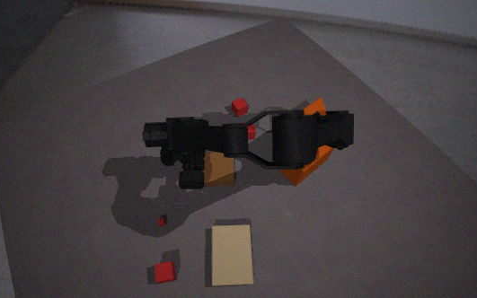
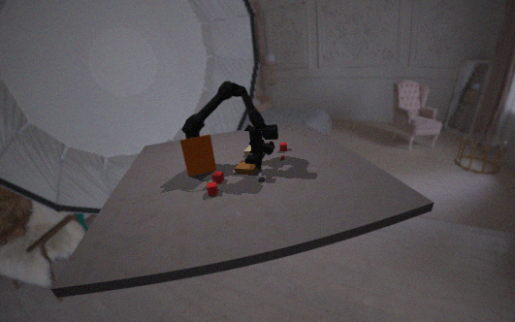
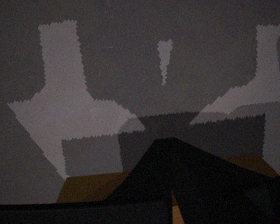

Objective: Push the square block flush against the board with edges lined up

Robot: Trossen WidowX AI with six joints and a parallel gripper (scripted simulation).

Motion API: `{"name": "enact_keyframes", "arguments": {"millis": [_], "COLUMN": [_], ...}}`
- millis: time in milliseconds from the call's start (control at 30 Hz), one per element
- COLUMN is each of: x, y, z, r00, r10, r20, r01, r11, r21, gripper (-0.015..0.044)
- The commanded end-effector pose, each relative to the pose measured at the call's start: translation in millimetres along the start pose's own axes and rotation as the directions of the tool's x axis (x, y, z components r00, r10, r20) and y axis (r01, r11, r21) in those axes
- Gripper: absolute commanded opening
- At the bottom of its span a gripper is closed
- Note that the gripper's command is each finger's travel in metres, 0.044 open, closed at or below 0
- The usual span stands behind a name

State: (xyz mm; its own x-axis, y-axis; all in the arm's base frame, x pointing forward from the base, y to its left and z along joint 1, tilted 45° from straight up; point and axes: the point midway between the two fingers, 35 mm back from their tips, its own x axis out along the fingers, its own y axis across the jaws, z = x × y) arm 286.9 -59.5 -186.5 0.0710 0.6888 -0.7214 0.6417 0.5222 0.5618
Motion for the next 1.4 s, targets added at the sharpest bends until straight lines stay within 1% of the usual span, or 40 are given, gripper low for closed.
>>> {"name": "enact_keyframes", "arguments": {"millis": [0,767,833,900,933,967,1100,1133,1267,1367], "x": [3,2,-10,-41,-50,-53,-53,-53,-53,-53], "y": [0,2,2,2,2,2,2,1,1,1], "z": [5,42,38,39,38,38,38,40,16,14], "r00": [1.000,1.000,1.000,1.000,1.000,1.000,1.000,1.000,1.000,1.000], "r10": [-0.001,-0.001,-0.002,-0.004,-0.004,-0.004,-0.004,0.004,0.004,0.004], "r20": [-0.008,-0.006,-0.005,-0.004,-0.004,-0.005,-0.005,0.012,0.011,0.011], "r01": [0.001,0.001,0.002,0.004,0.004,0.004,0.004,-0.004,-0.004,-0.004], "r11": [1.000,1.000,1.000,1.000,1.000,1.000,1.000,1.000,1.000,1.000], "r21": [0.004,0.003,0.001,0.003,0.003,0.003,0.003,0.009,0.010,0.010], "gripper": [0.0000,0.0000,0.0000,0.0000,0.0000,0.0000,0.0000,0.0000,0.0000,0.0000]}}
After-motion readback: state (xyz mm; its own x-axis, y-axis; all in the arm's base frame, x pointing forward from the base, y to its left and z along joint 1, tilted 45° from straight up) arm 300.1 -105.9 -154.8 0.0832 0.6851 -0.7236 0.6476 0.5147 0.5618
